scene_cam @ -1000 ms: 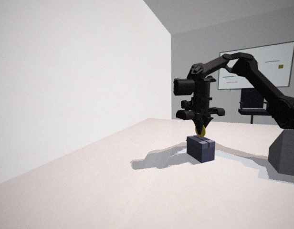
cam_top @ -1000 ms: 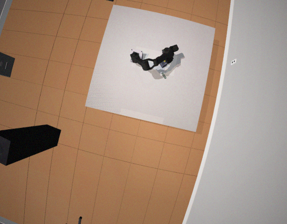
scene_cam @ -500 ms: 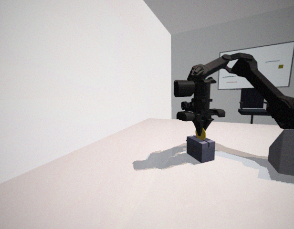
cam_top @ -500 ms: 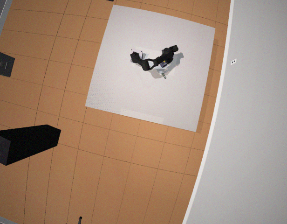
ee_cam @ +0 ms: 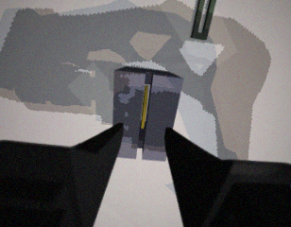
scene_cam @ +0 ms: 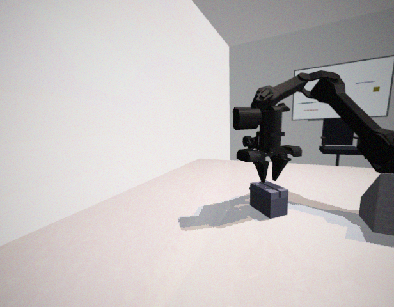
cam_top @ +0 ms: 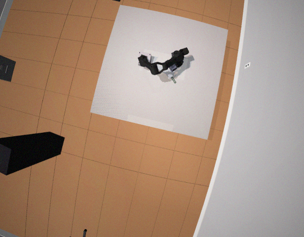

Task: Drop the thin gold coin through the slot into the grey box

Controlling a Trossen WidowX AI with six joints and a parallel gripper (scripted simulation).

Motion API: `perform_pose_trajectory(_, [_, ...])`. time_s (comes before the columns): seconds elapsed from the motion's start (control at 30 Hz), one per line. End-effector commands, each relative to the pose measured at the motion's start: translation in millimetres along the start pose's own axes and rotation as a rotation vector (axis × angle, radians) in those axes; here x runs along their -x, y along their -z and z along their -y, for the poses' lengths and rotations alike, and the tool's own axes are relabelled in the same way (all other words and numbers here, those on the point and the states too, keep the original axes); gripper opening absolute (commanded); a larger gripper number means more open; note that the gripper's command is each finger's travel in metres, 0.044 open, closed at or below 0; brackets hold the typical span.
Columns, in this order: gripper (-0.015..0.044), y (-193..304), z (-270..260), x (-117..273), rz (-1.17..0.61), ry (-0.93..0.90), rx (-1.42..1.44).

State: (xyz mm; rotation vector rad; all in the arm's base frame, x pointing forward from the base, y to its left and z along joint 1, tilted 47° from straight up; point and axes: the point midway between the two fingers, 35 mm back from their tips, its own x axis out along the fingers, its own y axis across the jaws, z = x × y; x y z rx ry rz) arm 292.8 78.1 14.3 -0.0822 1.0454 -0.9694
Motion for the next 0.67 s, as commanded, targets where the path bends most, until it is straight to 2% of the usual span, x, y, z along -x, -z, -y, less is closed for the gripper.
perform_pose_trajectory(0.0, [0.0266, 0.0, -0.7, 10.6, -0.001, -0.003, -0.003])
perform_pose_trajectory(0.17, [0.0397, 0.1, -0.5, 19.5, -0.001, -0.002, -0.003])
perform_pose_trajectory(0.23, [0.044, 0.6, 0.7, 38.5, -0.001, 0.0, 0.0])
perform_pose_trajectory(0.33, [0.044, 1.5, 3.7, 60.1, 0.001, 0.005, 0.003])
perform_pose_trajectory(0.63, [0.044, 1.5, 3.7, 60.1, 0.001, 0.005, 0.003])
